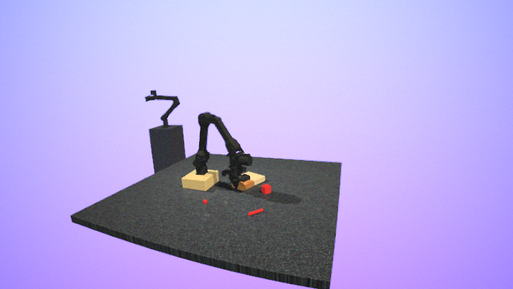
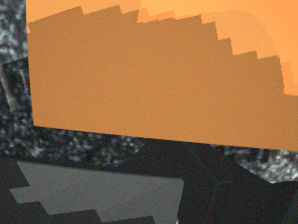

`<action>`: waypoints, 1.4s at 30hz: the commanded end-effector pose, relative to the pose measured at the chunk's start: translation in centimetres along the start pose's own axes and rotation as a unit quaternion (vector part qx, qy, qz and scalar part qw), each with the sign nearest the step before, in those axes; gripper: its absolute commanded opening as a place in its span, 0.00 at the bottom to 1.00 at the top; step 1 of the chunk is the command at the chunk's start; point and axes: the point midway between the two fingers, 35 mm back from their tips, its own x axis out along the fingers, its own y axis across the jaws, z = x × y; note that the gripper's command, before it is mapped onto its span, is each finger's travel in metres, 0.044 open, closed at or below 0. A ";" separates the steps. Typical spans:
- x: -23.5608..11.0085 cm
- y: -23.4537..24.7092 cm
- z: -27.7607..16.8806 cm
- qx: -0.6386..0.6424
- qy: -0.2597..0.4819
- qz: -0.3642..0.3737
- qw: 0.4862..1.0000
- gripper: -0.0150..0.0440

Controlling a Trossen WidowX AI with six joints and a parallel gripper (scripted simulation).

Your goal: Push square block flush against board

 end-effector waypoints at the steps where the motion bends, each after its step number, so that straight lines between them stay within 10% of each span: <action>1: 0.0 -0.1 0.6 0.001 -0.002 0.000 1.000 0.25; 42: 0.0 -0.1 -2.9 0.001 -0.001 0.000 1.000 0.25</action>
